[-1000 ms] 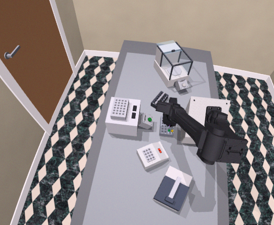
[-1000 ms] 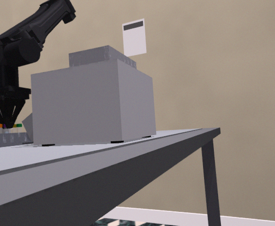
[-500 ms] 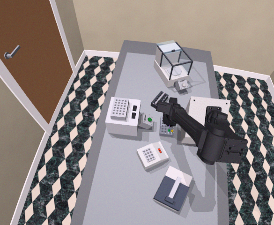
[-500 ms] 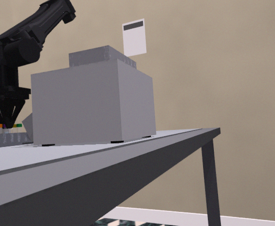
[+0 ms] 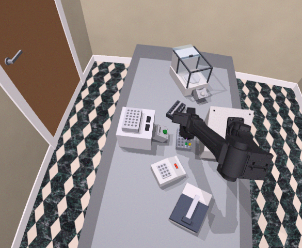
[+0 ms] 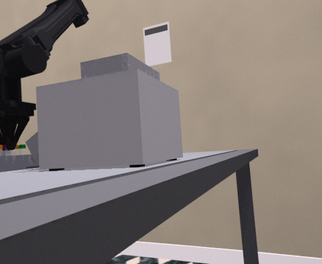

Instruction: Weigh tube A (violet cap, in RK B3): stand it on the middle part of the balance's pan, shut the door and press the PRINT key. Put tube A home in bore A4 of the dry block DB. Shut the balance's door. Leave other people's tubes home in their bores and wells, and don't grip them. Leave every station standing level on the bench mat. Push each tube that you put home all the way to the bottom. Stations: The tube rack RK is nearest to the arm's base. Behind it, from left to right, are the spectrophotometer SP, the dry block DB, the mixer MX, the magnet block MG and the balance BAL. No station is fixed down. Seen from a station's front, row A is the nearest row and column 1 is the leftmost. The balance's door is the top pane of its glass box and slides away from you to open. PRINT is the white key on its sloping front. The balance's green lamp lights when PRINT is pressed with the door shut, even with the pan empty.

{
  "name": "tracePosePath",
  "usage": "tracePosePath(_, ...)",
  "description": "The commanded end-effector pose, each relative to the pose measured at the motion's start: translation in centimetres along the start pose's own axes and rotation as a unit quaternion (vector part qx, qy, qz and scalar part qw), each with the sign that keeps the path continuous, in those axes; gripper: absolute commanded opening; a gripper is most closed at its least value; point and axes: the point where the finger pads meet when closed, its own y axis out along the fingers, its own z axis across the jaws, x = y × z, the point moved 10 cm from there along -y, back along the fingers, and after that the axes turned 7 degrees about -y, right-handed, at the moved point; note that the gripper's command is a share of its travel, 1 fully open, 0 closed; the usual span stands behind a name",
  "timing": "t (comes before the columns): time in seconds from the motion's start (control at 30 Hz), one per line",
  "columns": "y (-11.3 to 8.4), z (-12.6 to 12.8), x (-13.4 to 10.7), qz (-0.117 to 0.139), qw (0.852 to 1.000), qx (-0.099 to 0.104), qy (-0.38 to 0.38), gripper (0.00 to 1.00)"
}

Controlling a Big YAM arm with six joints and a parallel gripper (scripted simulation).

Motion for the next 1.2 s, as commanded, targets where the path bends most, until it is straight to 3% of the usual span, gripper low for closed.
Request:
tracePosePath(0.0, -0.07, 0.14, 0.08, 0.000, 1.000, 0.003, 0.000, 0.09)
tracePosePath(1.17, 0.00, -0.36, -0.10, 0.000, 1.000, 0.002, 0.004, 0.09)
